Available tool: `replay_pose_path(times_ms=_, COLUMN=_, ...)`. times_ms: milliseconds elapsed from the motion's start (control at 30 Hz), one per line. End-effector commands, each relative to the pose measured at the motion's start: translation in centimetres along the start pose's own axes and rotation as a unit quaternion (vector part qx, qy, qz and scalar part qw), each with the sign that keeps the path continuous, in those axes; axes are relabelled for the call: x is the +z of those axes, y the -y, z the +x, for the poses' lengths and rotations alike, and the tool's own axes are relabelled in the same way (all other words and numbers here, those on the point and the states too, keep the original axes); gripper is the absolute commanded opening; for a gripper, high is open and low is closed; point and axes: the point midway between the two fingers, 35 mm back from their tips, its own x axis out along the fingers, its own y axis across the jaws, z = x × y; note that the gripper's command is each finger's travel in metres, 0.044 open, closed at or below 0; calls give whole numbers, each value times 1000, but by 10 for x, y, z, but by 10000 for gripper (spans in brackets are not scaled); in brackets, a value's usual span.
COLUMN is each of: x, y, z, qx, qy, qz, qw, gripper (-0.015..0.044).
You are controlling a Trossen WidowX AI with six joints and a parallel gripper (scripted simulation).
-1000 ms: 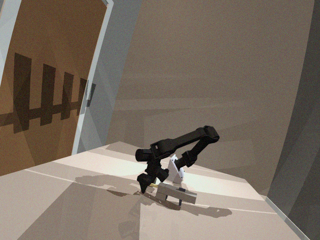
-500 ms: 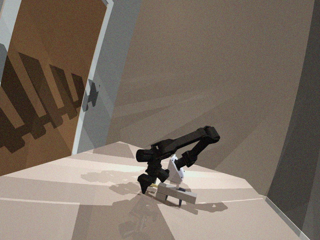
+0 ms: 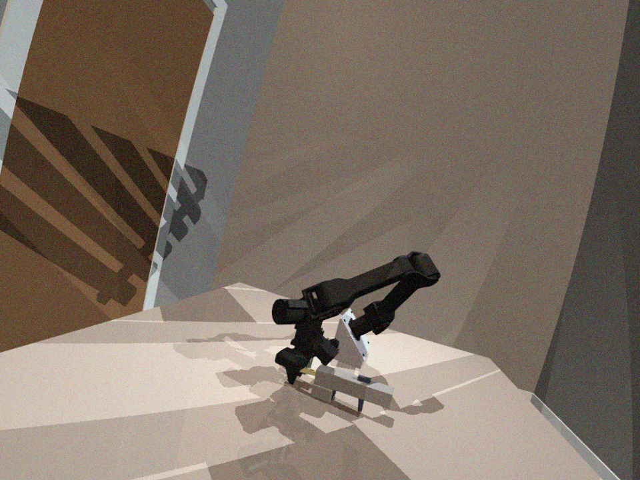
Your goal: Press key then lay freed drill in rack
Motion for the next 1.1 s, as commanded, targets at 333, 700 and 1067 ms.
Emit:
replay_pose_path(times_ms=333, x=0, y=0, z=0, qx=0, qy=0, qz=0, qw=1000, gripper=0)
replay_pose_path(times_ms=700, x=0, y=-2, z=-3, qx=2, qy=3, qz=3, qw=1000, gripper=0)
replay_pose_path(times_ms=1067, x=-10, y=-2, z=-1, qx=2, qy=3, qz=3, qw=1000, gripper=0)
